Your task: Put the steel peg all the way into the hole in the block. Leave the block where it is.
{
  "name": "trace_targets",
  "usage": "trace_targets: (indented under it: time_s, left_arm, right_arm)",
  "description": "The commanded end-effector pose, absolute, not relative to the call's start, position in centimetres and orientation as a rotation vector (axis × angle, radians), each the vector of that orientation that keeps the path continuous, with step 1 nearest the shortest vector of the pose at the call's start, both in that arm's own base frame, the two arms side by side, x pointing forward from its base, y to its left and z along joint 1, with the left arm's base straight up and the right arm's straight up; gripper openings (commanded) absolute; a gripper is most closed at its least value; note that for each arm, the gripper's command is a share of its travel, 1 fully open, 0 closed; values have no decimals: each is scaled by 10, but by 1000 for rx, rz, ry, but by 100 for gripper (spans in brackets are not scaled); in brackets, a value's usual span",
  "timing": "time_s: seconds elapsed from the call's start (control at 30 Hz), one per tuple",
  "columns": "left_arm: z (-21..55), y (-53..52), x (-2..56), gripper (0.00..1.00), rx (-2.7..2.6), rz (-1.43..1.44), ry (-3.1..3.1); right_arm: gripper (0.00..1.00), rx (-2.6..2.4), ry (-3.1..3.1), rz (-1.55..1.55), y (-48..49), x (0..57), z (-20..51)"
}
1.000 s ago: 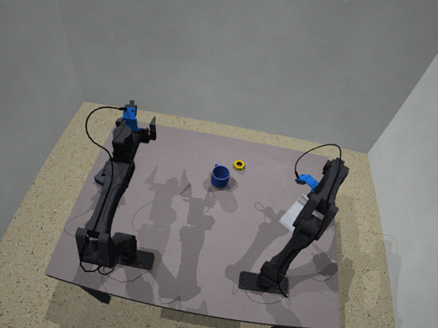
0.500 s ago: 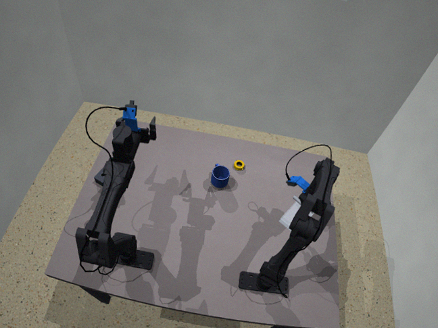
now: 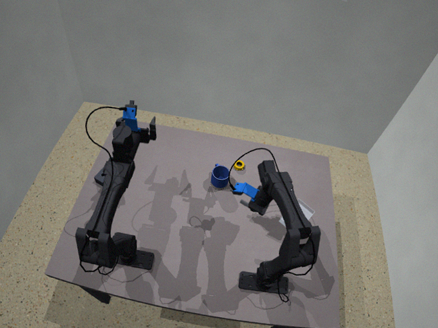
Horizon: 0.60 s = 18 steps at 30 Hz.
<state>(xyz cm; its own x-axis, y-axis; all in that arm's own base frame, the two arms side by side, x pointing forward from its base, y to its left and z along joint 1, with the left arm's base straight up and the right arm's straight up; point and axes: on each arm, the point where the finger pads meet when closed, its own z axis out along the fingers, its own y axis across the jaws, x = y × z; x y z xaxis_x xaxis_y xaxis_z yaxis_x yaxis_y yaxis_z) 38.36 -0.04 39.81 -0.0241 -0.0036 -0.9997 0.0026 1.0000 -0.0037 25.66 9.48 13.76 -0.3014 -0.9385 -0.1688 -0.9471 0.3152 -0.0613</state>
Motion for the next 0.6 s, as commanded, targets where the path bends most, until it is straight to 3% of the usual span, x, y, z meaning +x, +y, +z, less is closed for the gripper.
trace_targets:
  time_s: [0.0, 0.1, 0.57]
  left_arm:
    - [407, 1, 382, 100, 0, 0, 1571]
    - [407, 1, 382, 100, 0, 0, 1571]
    - [407, 1, 382, 100, 0, 0, 1571]
  right_arm:
    - [0, -1632, 2315, 97, 135, 237, 149]
    - [0, -1647, 2290, 114, 144, 227, 147]
    - [0, -1875, 1960, 475, 209, 69, 115]
